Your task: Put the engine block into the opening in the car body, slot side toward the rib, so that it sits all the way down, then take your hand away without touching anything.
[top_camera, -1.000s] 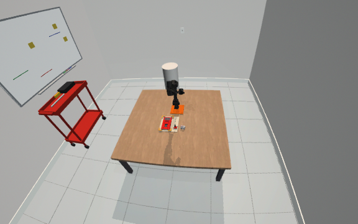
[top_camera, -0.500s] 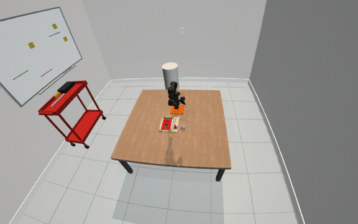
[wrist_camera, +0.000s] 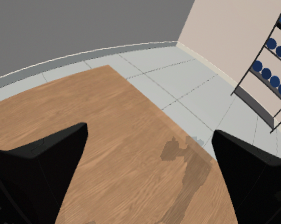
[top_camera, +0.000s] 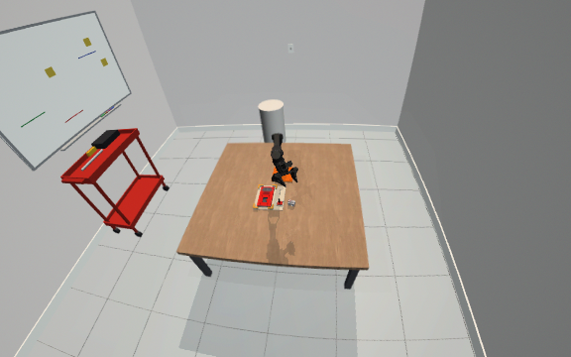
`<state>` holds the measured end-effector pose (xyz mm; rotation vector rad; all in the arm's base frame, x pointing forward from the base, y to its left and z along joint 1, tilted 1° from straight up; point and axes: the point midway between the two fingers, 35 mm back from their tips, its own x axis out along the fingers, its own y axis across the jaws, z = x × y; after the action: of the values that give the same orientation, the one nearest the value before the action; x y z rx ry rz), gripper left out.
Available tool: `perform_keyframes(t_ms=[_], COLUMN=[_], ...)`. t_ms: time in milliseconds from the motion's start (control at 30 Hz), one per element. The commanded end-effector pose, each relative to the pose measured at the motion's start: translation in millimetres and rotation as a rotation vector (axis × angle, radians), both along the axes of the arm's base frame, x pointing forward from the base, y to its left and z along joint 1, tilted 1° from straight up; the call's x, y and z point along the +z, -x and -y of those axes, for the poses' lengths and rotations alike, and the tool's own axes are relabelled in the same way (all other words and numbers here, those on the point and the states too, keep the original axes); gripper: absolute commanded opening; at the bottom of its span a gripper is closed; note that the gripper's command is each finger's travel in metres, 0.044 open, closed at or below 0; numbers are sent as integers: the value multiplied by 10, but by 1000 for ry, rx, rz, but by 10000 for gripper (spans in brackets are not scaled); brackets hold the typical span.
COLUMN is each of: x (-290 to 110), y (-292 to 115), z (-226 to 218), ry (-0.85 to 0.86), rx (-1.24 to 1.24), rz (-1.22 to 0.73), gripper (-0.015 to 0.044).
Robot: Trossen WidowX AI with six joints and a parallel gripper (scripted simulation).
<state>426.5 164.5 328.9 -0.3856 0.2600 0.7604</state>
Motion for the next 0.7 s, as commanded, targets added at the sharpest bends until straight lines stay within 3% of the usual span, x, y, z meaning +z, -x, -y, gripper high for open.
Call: perform_keyframes(t_ms=[0,667], x=[-296,-1445], y=[-39,253], z=[-32,-49], ry=[93,548], rx=[-3,106], rz=[-82,-438], gripper=[440,440])
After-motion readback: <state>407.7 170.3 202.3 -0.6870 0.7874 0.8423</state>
